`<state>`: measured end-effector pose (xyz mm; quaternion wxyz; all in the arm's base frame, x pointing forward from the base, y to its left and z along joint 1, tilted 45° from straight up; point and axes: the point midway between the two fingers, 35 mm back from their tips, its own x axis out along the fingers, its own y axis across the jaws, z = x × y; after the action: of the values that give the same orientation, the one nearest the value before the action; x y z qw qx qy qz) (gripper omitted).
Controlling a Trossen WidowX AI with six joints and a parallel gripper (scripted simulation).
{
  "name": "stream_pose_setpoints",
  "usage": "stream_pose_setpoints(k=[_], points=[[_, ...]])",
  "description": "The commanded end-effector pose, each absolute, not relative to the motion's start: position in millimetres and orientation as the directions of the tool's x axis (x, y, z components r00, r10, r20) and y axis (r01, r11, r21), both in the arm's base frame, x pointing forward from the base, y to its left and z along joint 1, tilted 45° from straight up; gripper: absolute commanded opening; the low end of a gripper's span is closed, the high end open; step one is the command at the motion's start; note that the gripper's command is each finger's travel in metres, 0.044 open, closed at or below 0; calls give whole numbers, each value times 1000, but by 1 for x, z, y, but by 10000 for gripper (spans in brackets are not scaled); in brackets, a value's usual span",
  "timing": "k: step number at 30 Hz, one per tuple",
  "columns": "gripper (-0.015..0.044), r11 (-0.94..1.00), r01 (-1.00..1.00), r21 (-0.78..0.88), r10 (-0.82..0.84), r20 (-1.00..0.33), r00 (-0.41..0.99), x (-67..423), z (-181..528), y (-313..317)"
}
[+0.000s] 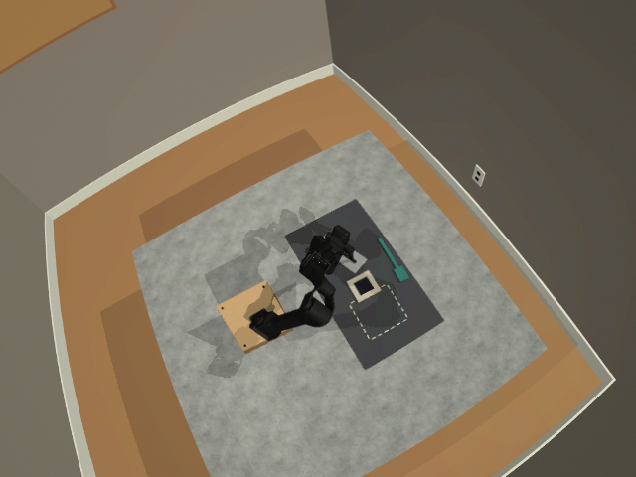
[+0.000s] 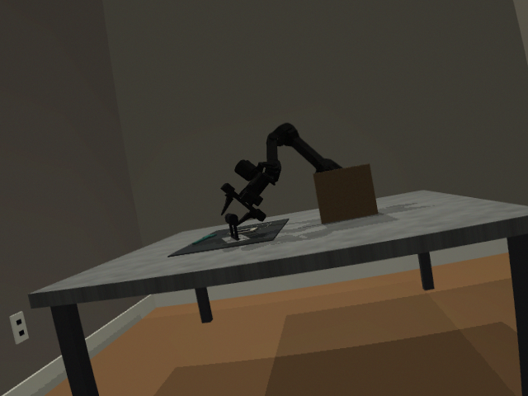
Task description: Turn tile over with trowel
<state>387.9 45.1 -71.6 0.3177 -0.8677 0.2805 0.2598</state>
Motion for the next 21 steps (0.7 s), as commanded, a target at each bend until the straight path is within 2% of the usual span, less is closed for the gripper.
stream_pose_setpoints(k=[1,12,18,21], points=[[300,-645,-649,-403,-318,-631,707,393,-77,43],[300,-645,-649,-402,-319,-630,708,403,-87,37],[143,-645,-649,-402,-319,-630,708,403,-87,37],[122,-645,-649,-402,-319,-630,708,403,-87,37]])
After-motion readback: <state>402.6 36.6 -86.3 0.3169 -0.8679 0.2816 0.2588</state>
